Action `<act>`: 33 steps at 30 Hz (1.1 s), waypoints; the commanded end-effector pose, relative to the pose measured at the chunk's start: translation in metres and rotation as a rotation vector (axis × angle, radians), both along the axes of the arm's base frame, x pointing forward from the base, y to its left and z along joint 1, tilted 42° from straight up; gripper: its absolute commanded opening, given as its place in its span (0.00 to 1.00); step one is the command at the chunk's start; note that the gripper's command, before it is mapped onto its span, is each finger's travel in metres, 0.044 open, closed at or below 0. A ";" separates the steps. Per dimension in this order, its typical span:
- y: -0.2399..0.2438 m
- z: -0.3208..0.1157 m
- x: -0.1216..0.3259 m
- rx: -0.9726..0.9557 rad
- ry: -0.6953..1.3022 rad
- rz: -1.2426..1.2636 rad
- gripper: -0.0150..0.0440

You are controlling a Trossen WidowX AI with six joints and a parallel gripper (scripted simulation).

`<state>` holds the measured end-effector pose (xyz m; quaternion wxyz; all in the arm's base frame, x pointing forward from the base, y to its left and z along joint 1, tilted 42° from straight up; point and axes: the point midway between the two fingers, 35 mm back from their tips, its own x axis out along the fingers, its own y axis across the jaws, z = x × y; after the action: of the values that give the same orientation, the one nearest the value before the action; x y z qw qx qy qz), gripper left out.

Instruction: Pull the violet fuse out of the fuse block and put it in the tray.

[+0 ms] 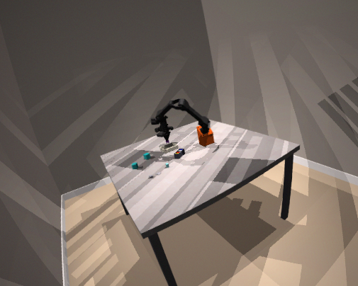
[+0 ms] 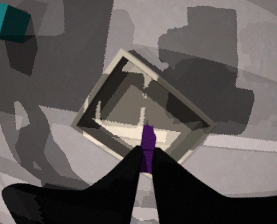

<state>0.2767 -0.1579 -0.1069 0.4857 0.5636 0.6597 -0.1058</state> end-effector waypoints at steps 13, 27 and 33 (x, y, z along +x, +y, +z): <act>0.019 -0.020 0.002 0.008 0.002 0.000 0.25; 0.016 -0.018 0.002 0.003 0.001 0.002 0.74; -0.007 0.010 -0.002 0.006 0.003 0.000 0.81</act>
<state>0.2755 -0.1485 -0.1129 0.4764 0.5656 0.6653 -0.1026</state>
